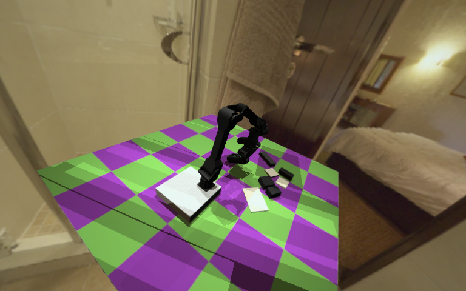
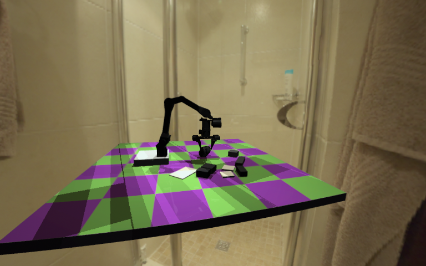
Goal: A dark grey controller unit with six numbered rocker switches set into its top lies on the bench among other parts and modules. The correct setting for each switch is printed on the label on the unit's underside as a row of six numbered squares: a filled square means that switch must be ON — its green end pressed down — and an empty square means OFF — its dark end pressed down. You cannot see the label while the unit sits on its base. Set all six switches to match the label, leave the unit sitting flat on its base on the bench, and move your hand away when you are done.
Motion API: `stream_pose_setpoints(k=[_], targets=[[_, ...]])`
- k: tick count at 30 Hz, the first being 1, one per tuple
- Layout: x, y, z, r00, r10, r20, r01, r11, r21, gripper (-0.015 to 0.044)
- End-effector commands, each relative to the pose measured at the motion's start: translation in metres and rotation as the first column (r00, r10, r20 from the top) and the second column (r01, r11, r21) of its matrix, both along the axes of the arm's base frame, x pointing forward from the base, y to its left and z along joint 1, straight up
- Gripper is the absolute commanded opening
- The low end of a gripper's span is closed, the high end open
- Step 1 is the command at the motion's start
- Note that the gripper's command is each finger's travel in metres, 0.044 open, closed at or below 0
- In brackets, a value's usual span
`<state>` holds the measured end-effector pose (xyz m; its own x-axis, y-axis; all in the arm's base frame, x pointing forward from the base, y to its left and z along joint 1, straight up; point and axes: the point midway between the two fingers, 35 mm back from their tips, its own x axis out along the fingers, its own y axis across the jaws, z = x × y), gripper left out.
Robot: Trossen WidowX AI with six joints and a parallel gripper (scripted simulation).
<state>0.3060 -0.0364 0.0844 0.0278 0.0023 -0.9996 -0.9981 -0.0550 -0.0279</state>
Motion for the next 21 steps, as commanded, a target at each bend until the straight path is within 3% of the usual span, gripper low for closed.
stream_pose_setpoints(k=[1,21], targets=[[0.000,-0.004,-0.002,1.000,0.001,0.000,-0.001,1.000,-0.005,0.0336],[0.001,-0.010,-0.014,1.000,0.001,0.000,-0.001,1.000,-0.006,0.0336]])
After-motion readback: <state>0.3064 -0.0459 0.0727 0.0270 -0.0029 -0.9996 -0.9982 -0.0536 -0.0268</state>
